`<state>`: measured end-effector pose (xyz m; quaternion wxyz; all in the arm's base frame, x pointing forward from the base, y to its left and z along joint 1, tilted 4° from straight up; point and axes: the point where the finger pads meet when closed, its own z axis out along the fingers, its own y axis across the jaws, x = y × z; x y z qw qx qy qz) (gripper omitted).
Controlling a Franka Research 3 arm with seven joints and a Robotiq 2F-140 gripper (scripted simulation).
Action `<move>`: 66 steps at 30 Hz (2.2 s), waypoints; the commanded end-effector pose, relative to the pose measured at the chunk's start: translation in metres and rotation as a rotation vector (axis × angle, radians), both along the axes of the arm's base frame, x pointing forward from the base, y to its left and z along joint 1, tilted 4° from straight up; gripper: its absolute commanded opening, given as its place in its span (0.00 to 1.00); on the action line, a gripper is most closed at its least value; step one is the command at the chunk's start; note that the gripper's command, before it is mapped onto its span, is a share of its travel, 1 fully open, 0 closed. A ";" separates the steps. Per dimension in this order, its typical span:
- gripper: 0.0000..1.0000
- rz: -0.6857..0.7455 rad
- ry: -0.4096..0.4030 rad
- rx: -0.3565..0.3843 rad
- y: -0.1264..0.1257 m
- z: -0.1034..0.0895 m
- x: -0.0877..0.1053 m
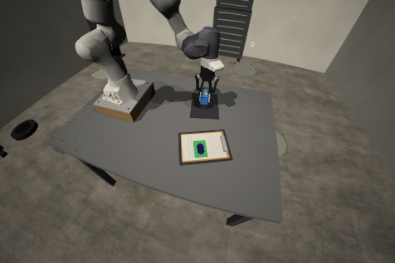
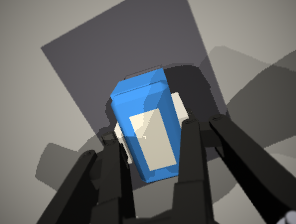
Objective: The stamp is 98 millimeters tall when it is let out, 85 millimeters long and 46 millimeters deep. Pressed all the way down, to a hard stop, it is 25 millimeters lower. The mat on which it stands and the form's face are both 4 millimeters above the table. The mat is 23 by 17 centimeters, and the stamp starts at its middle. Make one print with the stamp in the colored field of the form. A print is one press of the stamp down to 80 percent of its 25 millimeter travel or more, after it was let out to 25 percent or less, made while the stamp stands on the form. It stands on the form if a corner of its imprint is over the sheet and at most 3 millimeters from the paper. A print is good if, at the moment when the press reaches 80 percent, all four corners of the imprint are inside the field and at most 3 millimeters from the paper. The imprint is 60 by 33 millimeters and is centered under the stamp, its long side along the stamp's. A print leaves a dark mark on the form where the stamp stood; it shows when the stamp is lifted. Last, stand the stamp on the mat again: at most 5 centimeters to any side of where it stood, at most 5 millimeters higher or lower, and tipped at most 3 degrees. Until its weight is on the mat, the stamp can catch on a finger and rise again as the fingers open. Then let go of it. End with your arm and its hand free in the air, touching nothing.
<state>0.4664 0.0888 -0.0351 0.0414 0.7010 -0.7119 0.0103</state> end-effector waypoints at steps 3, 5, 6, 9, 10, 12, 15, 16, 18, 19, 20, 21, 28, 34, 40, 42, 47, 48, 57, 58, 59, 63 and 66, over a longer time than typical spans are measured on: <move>0.17 -0.012 -0.013 0.001 0.001 -0.001 0.004; 0.17 -0.012 -0.013 0.001 0.001 -0.001 0.004; 0.17 -0.012 -0.013 0.001 0.001 -0.001 0.004; 0.17 -0.012 -0.013 0.001 0.001 -0.001 0.004; 0.17 -0.012 -0.013 0.001 0.001 -0.001 0.004; 0.17 -0.012 -0.013 0.001 0.001 -0.001 0.004; 0.17 -0.012 -0.013 0.001 0.001 -0.002 0.005; 0.17 -0.012 -0.013 0.001 0.001 -0.002 0.005; 0.17 -0.012 -0.013 0.001 0.001 -0.002 0.006; 0.17 -0.012 -0.013 0.001 0.001 -0.002 0.006; 0.17 -0.012 -0.013 0.001 0.001 -0.002 0.006; 0.17 -0.012 -0.013 0.001 0.001 -0.002 0.006; 0.51 -0.012 -0.013 0.001 0.001 -0.002 0.006; 0.51 -0.012 -0.013 0.001 0.001 -0.002 0.006; 0.51 -0.012 -0.013 0.001 0.001 -0.002 0.006; 0.51 -0.012 -0.013 0.001 0.001 -0.002 0.006; 0.51 -0.012 -0.013 0.001 0.001 -0.002 0.006; 0.51 -0.012 -0.013 0.001 0.001 -0.002 0.006; 0.51 -0.012 -0.013 0.001 0.001 -0.002 0.006; 0.51 -0.012 -0.013 0.001 0.001 -0.002 0.006; 0.51 -0.012 -0.013 0.001 0.001 -0.002 0.006; 0.51 -0.012 -0.013 0.001 0.001 -0.002 0.006; 0.51 -0.012 -0.013 0.001 0.001 -0.002 0.006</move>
